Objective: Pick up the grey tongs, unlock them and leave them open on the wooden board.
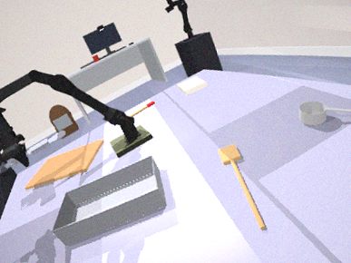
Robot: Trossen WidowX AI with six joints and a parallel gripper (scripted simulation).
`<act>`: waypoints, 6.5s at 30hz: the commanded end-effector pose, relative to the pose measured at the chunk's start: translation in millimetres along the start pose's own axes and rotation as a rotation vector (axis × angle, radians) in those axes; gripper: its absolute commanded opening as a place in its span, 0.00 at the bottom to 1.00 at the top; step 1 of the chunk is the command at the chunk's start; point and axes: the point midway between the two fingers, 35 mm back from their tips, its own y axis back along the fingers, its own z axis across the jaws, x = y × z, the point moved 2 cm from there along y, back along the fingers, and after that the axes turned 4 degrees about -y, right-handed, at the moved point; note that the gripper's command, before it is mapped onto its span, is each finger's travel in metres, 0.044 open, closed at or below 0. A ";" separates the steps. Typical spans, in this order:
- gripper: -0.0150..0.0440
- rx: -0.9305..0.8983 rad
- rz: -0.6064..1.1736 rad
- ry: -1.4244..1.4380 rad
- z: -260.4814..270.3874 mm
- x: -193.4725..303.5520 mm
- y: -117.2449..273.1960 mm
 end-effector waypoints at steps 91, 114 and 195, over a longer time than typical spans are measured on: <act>0.00 0.224 -0.807 -0.553 -222.9 79.5 30.0; 0.00 0.307 -1.181 -0.524 -207.2 109.1 40.9; 0.00 0.176 -0.598 -0.570 -229.1 69.9 22.2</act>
